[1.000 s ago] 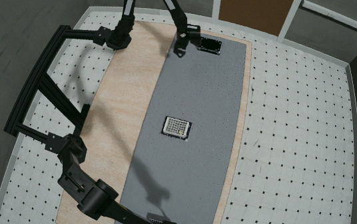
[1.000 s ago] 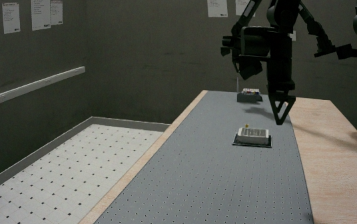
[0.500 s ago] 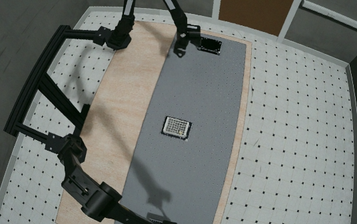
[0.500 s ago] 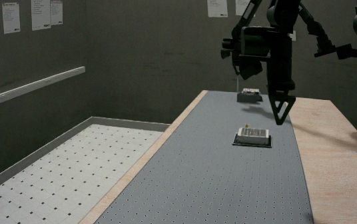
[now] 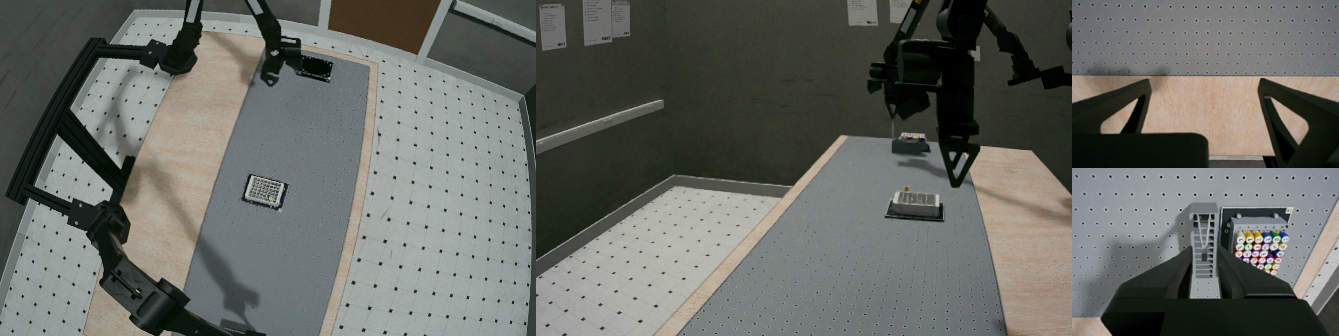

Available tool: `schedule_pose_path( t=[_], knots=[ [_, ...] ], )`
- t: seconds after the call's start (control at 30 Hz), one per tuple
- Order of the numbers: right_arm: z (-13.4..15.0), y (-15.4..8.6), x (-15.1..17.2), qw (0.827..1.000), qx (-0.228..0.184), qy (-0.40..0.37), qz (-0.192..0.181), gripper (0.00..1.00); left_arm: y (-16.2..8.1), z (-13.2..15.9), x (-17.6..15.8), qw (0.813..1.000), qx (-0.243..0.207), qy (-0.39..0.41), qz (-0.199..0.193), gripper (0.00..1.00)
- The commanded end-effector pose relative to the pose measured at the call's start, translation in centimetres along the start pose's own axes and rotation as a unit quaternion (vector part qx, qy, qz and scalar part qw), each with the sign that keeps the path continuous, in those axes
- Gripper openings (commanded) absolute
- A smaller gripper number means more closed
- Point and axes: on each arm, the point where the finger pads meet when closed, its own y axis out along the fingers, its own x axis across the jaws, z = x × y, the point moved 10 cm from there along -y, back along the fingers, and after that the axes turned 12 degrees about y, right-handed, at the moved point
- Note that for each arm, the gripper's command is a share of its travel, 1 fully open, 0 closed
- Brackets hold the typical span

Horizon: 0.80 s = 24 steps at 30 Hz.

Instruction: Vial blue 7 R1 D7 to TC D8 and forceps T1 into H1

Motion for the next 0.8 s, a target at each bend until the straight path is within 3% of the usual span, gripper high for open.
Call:
schedule_pose_path(
  t=[0.0, 0.77],
  knots=[
    [-0.9, 2.0, 0.6, 1.0, -0.004, -0.001, -0.001, 0.24, -0.2, -0.6, 0.2, 1.0, -0.007, 0.004, -0.003, 1.0],
    [-0.5, 5.8, 0.7, 1.0, -0.002, -0.001, -0.001, 0.24, -0.2, -0.6, 0.2, 1.0, -0.007, 0.004, -0.003, 1.0]
  ],
)
